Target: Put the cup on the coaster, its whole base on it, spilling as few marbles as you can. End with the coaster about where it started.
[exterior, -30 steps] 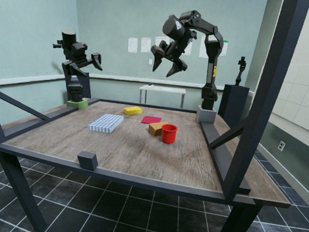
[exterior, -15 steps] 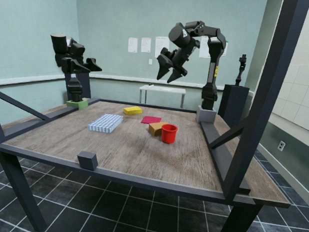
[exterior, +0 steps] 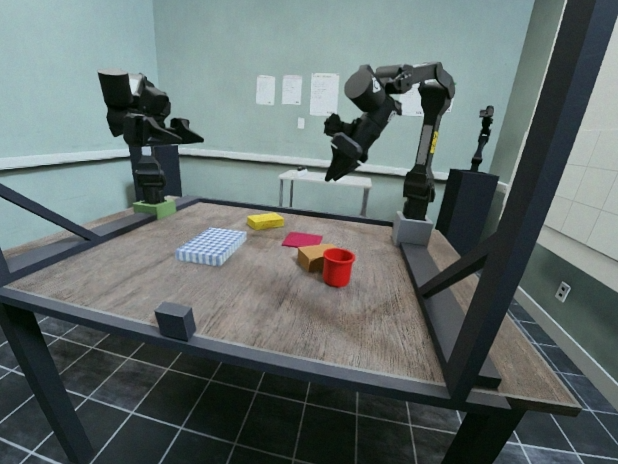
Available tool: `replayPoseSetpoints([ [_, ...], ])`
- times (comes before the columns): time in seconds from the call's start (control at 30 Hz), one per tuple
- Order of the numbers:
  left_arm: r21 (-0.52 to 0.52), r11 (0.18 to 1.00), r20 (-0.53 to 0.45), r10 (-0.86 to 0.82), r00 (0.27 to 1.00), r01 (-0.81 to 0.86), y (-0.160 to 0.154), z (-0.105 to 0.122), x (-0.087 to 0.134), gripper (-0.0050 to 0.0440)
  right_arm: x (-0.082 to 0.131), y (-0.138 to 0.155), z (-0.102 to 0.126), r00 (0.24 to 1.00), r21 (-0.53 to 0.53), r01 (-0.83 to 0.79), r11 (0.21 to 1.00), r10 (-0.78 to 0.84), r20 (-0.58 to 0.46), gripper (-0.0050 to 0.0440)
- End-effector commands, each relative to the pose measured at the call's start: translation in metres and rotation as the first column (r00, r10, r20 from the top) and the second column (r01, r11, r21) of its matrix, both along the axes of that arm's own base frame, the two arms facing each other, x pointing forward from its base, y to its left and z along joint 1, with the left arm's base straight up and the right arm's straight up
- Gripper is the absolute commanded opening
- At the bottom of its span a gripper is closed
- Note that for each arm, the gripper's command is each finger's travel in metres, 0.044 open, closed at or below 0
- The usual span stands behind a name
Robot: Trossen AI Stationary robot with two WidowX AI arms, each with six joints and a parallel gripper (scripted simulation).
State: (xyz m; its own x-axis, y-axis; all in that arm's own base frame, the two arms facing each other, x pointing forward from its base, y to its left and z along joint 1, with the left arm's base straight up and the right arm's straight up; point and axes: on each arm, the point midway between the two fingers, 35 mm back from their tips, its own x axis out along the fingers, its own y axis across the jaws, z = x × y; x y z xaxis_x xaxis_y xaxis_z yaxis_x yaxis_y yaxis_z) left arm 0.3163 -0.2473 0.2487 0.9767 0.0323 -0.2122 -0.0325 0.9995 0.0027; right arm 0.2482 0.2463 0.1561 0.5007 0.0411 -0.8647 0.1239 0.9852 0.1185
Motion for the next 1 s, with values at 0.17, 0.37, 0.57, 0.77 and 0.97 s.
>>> replayPoseSetpoints([
  [0.17, -0.011, 1.0, 0.007, 0.003, 1.0, -0.003, -0.001, 0.003, 0.001, 0.04, -0.01, 0.01, -0.017, 0.952, -0.018, -0.306, 0.952, 0.306, -0.009, 0.04],
  [0.37, -0.02, 1.0, 0.014, 0.003, 1.0, -0.002, 0.0, 0.008, 0.0, 0.04, -0.015, 0.016, -0.034, 0.901, -0.045, -0.433, 0.9, 0.432, -0.039, 0.04],
  [0.57, -0.02, 1.0, 0.014, 0.003, 1.0, -0.002, 0.0, 0.008, 0.0, 0.04, -0.022, 0.024, -0.058, 0.788, -0.074, -0.616, 0.785, 0.61, -0.087, 0.04],
  [0.77, -0.02, 1.0, 0.014, 0.003, 1.0, -0.002, 0.0, 0.008, 0.0, 0.04, -0.029, 0.033, -0.077, 0.638, -0.089, -0.77, 0.632, 0.759, -0.129, 0.04],
  [0.97, -0.02, 1.0, 0.014, 0.003, 1.0, -0.002, 0.0, 0.008, 0.0, 0.04, -0.03, 0.043, -0.081, 0.543, -0.095, -0.839, 0.535, 0.829, -0.131, 0.04],
])
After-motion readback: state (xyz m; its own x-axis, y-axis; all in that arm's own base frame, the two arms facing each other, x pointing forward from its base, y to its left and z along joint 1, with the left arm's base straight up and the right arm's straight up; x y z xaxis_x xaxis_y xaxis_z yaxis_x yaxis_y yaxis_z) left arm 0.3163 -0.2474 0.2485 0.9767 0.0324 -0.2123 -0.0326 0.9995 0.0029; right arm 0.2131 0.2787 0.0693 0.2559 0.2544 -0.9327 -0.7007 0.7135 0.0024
